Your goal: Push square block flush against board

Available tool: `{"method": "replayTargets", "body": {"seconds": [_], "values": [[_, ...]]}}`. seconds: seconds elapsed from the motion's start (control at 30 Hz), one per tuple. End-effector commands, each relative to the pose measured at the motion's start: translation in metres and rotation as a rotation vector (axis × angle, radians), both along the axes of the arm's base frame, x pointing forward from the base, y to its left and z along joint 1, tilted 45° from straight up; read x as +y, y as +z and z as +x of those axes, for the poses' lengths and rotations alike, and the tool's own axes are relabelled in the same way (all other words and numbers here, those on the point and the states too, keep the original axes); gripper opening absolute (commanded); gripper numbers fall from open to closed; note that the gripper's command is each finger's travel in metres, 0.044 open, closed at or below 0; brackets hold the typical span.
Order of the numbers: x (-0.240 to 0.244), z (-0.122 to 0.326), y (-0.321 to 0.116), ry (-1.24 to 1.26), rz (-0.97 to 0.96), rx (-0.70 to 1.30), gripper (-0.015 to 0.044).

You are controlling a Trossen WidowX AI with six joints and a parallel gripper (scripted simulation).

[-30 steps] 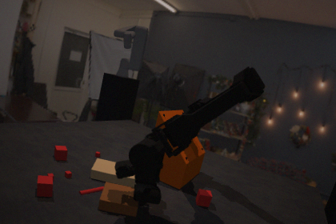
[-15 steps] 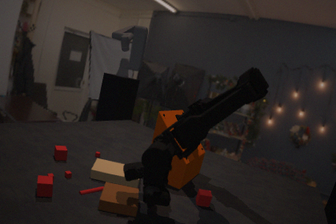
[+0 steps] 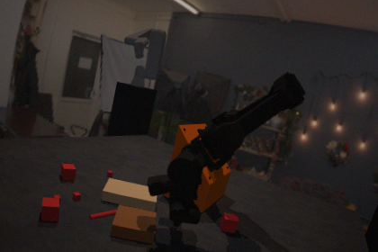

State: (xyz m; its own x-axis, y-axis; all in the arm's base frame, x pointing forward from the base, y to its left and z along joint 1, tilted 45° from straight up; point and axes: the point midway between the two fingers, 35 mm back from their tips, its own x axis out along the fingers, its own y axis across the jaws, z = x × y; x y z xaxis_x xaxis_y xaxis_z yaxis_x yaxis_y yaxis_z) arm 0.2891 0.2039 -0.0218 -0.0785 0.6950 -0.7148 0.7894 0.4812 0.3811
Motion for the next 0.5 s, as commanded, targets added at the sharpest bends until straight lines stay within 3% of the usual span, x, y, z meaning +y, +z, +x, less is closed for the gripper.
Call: {"method": "replayTargets", "body": {"seconds": [0.0,0.23,0.47], "values": [[-0.022,0.007,0.027,-0.011,0.012,-0.029,0.0000],[-0.021,0.012,0.024,-0.006,0.010,-0.047,0.0000],[-0.022,0.032,0.023,0.162,0.024,-0.211,0.0000]]}}
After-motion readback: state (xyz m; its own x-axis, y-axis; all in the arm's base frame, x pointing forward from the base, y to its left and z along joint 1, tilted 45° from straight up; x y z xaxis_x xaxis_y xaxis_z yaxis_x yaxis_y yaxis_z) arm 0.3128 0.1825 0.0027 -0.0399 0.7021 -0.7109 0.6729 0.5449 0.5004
